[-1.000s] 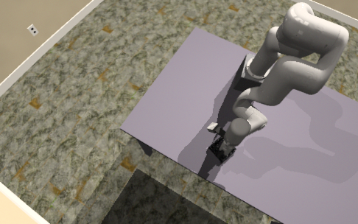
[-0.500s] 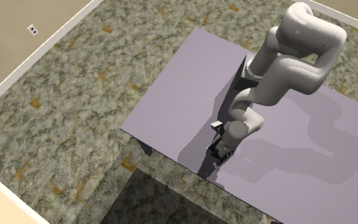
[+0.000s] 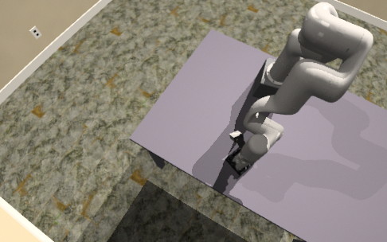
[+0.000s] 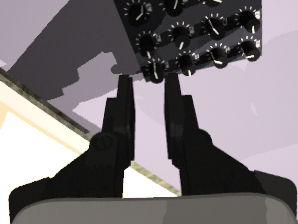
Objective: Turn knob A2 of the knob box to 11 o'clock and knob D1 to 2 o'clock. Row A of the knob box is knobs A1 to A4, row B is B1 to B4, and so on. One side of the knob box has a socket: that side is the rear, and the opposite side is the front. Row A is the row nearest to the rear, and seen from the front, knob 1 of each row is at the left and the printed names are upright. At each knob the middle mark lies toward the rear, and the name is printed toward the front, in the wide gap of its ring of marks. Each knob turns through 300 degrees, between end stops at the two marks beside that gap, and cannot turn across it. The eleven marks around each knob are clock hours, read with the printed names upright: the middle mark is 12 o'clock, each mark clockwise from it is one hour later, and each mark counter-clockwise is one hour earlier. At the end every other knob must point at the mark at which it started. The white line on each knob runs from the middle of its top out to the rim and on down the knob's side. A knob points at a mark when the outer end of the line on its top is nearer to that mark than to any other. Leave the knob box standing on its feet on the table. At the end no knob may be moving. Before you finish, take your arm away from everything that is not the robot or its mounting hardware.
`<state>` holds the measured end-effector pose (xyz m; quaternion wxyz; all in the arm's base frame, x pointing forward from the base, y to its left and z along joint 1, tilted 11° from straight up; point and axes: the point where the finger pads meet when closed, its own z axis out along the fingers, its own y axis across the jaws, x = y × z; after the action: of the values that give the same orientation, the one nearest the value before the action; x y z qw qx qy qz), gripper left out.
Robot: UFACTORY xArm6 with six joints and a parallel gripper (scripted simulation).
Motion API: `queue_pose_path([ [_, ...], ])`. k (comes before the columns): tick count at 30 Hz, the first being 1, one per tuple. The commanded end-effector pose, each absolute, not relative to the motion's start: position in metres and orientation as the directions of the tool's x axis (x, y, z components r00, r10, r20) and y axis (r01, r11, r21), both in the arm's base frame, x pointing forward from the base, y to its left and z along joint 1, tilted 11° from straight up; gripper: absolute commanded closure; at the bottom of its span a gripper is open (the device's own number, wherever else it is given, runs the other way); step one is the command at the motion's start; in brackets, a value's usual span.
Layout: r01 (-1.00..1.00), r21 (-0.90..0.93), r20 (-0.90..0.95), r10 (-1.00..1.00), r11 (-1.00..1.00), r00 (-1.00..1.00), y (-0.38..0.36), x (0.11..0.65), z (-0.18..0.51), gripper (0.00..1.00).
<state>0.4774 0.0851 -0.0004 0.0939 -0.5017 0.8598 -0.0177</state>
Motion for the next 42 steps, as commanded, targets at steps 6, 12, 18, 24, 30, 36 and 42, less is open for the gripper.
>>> queue_pose_path([
  [6, -0.858, -0.129, -0.141, -0.866, 0.497, -0.48, 0.0855, 0.4787, 0.0011, 0.81],
  [12, -0.858, -0.129, -0.141, -0.866, 0.497, -0.48, 0.0855, 0.4787, 0.0011, 0.81],
  [18, -0.858, -0.129, -0.141, -0.866, 0.497, -0.48, 0.0855, 0.4787, 0.0011, 0.81],
  [24, -0.858, -0.129, -0.141, -0.866, 0.497, -0.48, 0.0855, 0.4787, 0.0011, 0.81],
  [30, -0.858, -0.129, -0.141, -0.866, 0.497, -0.48, 0.0855, 0.4788, 0.0005, 0.81],
  [36, -0.858, -0.129, -0.141, -0.866, 0.497, -0.48, 0.0856, 0.4791, -0.0009, 0.81],
  [42, -0.858, -0.129, -0.141, -0.866, 0.497, -0.48, 0.0859, 0.4799, -0.0051, 0.81],
])
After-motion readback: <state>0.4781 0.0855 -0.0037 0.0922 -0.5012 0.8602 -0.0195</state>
